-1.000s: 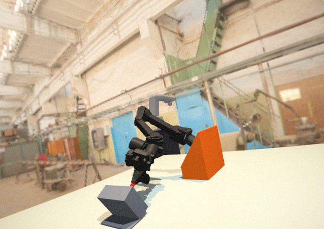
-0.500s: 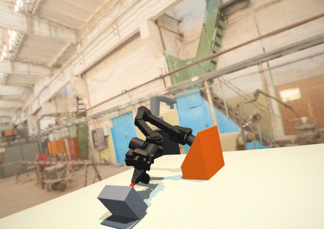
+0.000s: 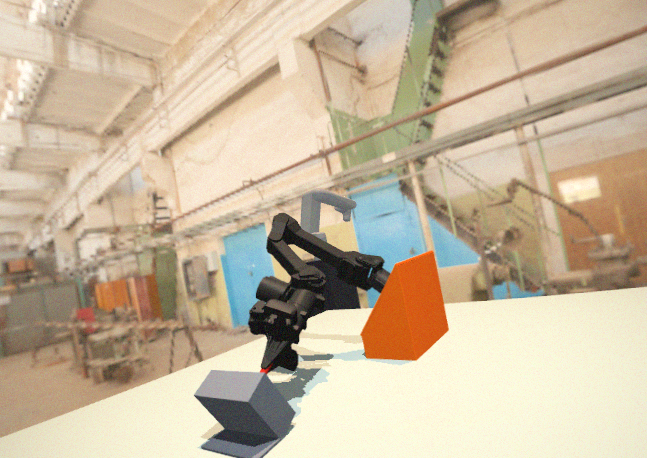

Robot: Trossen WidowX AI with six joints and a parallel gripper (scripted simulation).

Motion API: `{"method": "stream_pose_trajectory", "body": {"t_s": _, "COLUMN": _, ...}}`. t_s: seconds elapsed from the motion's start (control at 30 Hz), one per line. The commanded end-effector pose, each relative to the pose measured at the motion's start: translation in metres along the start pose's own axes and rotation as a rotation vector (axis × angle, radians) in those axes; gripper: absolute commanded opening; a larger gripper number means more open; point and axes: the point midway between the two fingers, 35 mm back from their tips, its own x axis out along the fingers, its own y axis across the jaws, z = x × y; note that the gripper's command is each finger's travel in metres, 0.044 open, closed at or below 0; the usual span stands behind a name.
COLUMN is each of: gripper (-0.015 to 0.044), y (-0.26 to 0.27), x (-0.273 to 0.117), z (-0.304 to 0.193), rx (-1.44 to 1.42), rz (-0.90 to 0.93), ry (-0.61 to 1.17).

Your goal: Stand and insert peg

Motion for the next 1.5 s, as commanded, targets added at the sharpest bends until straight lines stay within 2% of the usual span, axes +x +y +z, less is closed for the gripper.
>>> {"method": "stream_pose_trajectory", "body": {"t_s": 0.0, "gripper": 0.0000, "y": 0.000, "x": 0.003, "z": 0.000, "rx": 0.000, "rz": 0.001, "ry": 0.000}}
{"method": "stream_pose_trajectory", "body": {"t_s": 1.47, "gripper": 0.0000, "y": 0.001, "x": 0.028, "z": 0.000, "rx": 0.000, "rz": 0.001, "ry": -0.001}}
